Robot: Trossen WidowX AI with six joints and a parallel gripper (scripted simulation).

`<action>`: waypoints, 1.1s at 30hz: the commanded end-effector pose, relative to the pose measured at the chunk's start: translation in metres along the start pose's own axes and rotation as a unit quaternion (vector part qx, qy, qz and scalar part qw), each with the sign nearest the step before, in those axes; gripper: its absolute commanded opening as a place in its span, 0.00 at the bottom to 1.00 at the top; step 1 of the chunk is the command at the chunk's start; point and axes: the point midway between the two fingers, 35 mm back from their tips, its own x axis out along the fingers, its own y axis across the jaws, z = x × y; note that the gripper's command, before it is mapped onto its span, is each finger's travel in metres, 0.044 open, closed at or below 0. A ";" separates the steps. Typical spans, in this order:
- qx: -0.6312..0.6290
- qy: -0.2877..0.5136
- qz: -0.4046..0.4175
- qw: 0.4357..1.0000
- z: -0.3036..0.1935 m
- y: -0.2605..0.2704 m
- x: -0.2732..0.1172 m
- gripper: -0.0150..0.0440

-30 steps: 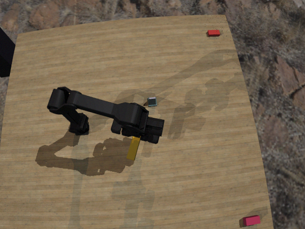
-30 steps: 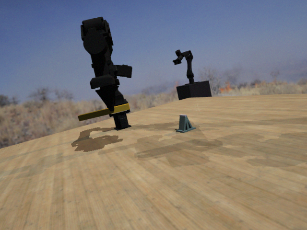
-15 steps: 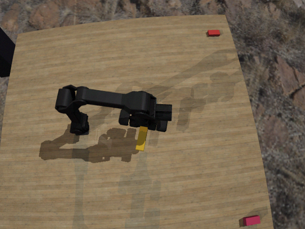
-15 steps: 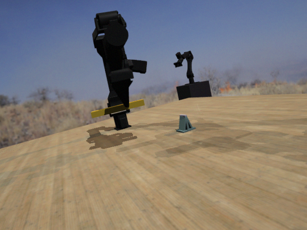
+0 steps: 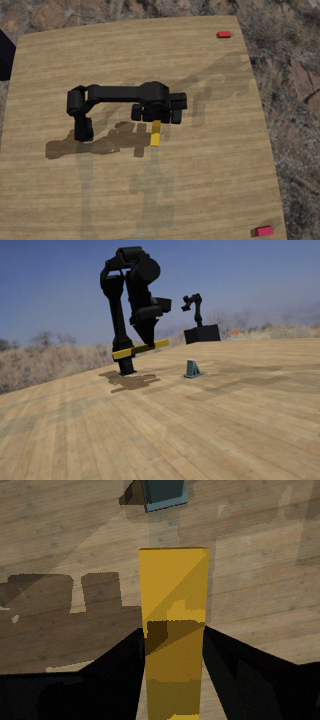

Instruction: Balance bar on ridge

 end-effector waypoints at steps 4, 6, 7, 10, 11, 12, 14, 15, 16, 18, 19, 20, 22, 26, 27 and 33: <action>-0.019 -0.002 0.002 1.000 0.027 -0.005 0.000 0.25; -0.025 -0.002 0.002 1.000 0.034 -0.006 0.001 0.25; -0.028 -0.003 0.002 1.000 0.038 -0.006 0.001 0.25; -0.036 -0.003 0.002 0.999 0.049 -0.007 0.001 0.25; -0.039 -0.003 0.002 0.999 0.052 -0.007 0.001 0.25; -0.042 -0.004 0.002 0.999 0.056 -0.008 0.001 0.25; -0.047 -0.004 0.002 0.999 0.064 -0.008 0.001 0.25; -0.050 -0.004 0.002 0.999 0.068 -0.008 0.001 0.25; -0.053 -0.004 0.002 0.999 0.071 -0.008 0.001 0.25; -0.059 -0.005 0.002 0.998 0.079 -0.007 0.002 0.25; -0.061 -0.005 0.002 0.998 0.083 -0.007 0.002 0.25; -0.064 -0.005 0.002 0.998 0.087 -0.007 0.002 0.25; -0.070 -0.005 0.002 0.998 0.094 -0.006 0.002 0.25; -0.081 -0.006 0.002 0.997 0.110 -0.004 0.003 0.25; -0.084 -0.006 0.002 0.996 0.114 -0.003 0.003 0.25; -0.098 -0.007 0.002 0.995 0.134 0.002 0.004 0.25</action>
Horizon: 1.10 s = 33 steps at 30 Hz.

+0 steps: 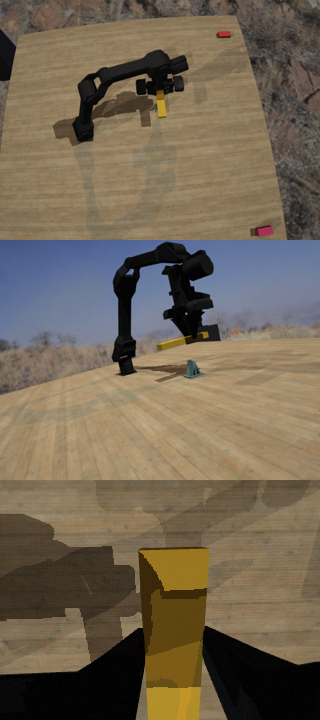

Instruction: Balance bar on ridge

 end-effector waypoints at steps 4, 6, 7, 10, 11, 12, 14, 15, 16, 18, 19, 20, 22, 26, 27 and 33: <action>-0.006 -0.001 0.002 1.000 0.012 0.002 0.003 0.25; -0.006 -0.001 0.002 1.000 0.013 0.002 0.005 0.25; -0.006 -0.001 0.002 1.000 0.013 0.002 0.007 0.25; -0.006 -0.001 0.002 1.000 0.014 0.001 0.011 0.25; -0.006 -0.001 0.002 1.000 0.014 0.001 0.013 0.25; -0.006 -0.001 0.002 1.000 0.014 0.001 0.014 0.25; -0.006 -0.001 0.002 1.000 0.014 0.001 0.018 0.25; -0.006 -0.001 0.002 1.000 0.014 0.001 0.019 0.25; -0.006 -0.001 0.002 1.000 0.014 0.001 0.021 0.25; -0.006 -0.001 0.002 1.000 0.014 0.001 0.024 0.25; -0.006 -0.001 0.002 1.000 0.013 0.001 0.025 0.25; -0.006 -0.001 0.002 1.000 0.013 0.001 0.027 0.25; -0.006 -0.001 0.002 1.000 0.013 0.002 0.030 0.25; -0.006 -0.001 0.002 1.000 0.013 0.002 0.037 0.25; -0.006 -0.001 0.002 1.000 0.013 0.002 0.038 0.25; -0.006 -0.001 0.003 1.000 0.012 0.003 0.045 0.25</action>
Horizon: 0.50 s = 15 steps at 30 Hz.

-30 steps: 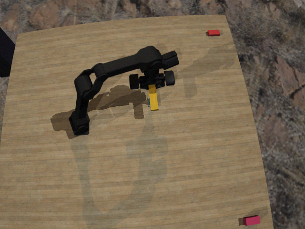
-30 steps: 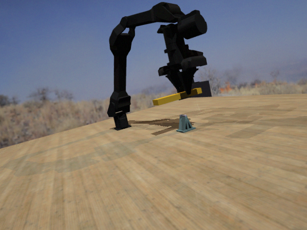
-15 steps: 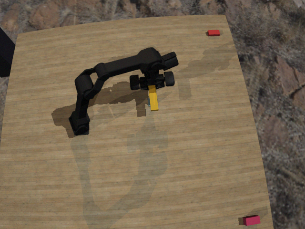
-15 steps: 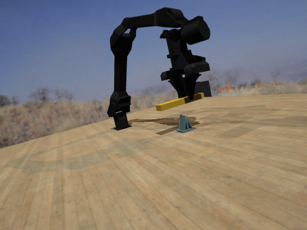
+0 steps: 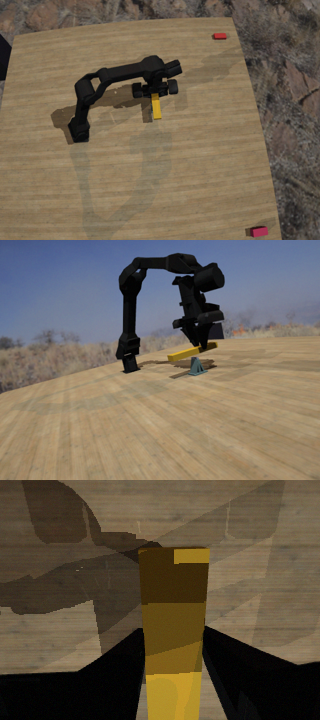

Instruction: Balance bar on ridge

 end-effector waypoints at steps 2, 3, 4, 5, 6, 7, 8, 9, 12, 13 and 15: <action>0.001 -0.001 0.001 1.000 0.000 0.001 0.004 0.25; 0.001 -0.001 0.001 1.000 0.000 0.001 0.004 0.25; 0.001 -0.001 0.001 1.000 0.000 0.001 0.004 0.25; 0.001 -0.001 0.001 1.000 0.000 0.001 0.004 0.25; 0.001 -0.001 0.001 1.000 0.000 0.001 0.004 0.25; 0.001 -0.001 0.001 1.000 0.000 0.001 0.004 0.25; 0.001 -0.001 0.001 1.000 0.000 0.001 0.004 0.25; 0.001 -0.001 0.001 1.000 0.000 0.001 0.003 0.25; 0.001 -0.001 0.001 1.000 0.000 0.001 0.003 0.25; 0.001 -0.001 0.001 1.000 0.000 0.001 0.003 0.25; 0.001 -0.001 0.001 1.000 0.000 0.001 0.003 0.25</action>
